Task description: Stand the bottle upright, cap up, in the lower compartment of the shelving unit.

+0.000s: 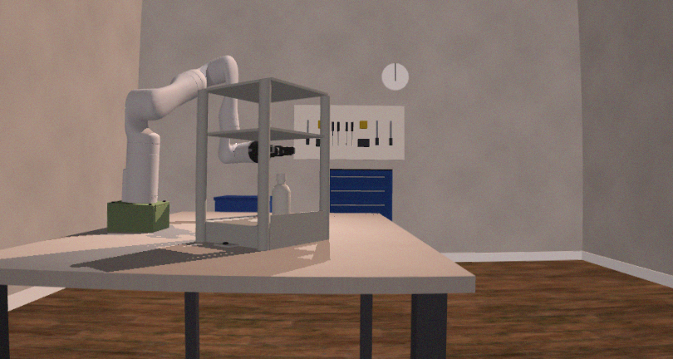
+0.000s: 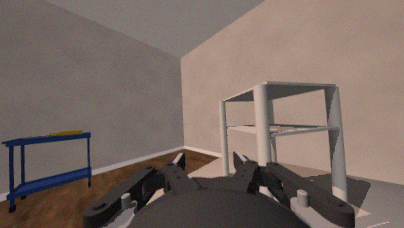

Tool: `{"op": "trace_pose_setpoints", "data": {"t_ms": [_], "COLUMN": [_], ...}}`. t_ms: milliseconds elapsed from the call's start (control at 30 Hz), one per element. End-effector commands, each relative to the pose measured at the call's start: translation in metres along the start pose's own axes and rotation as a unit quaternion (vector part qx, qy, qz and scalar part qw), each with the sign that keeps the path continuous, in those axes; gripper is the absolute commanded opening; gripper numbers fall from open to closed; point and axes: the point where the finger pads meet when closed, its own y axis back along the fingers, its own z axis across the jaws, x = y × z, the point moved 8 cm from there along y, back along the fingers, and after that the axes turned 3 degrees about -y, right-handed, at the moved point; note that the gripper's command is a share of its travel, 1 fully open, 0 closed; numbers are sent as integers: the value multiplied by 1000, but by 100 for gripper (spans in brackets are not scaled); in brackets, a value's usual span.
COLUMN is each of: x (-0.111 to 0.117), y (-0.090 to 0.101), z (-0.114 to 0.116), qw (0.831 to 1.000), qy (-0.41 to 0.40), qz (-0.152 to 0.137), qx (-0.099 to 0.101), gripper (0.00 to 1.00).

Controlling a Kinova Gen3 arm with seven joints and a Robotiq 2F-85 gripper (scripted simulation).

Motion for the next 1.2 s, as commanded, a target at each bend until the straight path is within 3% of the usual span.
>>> {"op": "trace_pose_setpoints", "data": {"t_ms": [0, 1167], "x": [-8, -100], "y": [-1, -2], "z": [1, 7], "qw": [1000, 1000], "qy": [4, 4], "qz": [3, 3], "qx": [0, 0], "gripper": [78, 78]}}
